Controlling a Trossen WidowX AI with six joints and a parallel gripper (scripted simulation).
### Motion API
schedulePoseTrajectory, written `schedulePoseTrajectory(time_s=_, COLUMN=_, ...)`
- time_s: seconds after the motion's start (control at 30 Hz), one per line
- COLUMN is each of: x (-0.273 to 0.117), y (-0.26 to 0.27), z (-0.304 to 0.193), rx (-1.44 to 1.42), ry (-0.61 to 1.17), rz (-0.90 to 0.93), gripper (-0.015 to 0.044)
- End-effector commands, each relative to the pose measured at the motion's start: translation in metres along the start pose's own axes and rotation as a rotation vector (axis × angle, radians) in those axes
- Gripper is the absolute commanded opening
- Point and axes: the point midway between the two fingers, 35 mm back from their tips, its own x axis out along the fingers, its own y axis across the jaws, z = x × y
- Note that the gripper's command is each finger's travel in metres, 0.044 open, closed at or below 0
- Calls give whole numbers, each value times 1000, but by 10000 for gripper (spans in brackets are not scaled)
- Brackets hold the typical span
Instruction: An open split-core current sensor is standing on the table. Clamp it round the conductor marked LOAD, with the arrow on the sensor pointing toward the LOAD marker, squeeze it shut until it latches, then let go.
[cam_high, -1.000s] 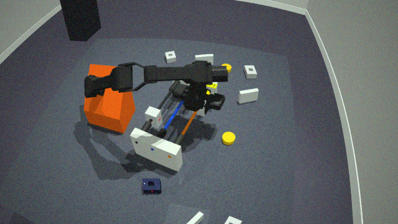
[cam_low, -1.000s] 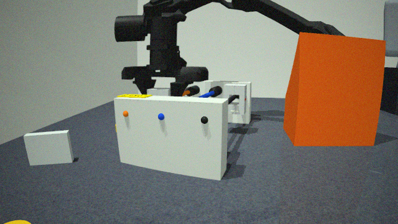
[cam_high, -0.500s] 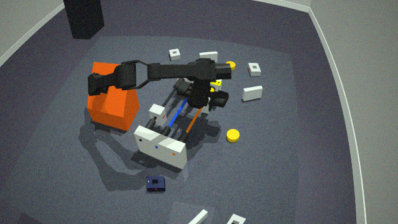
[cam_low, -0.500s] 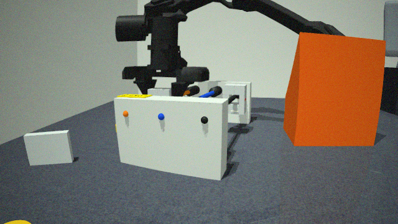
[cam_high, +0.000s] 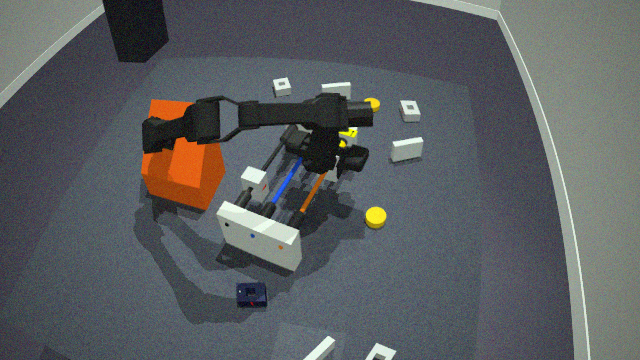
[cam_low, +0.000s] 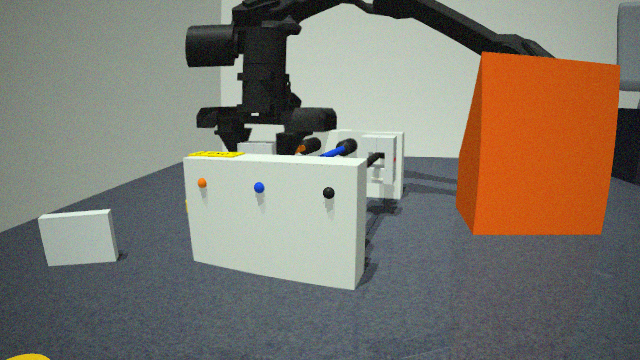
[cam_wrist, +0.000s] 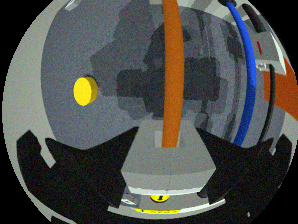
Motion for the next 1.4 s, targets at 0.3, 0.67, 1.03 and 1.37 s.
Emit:
schedulePoseTrajectory(time_s=0.3, x=0, y=0, z=0, rx=0, ry=0, rz=-1, gripper=264)
schedulePoseTrajectory(time_s=0.67, x=0, y=0, z=0, rx=0, ry=0, rz=-1, gripper=264)
schedulePoseTrajectory(time_s=1.03, x=0, y=0, z=0, rx=0, ry=0, rz=-1, gripper=422)
schedulePoseTrajectory(time_s=1.37, x=-2, y=0, z=0, rx=0, ry=0, rz=-1, gripper=440)
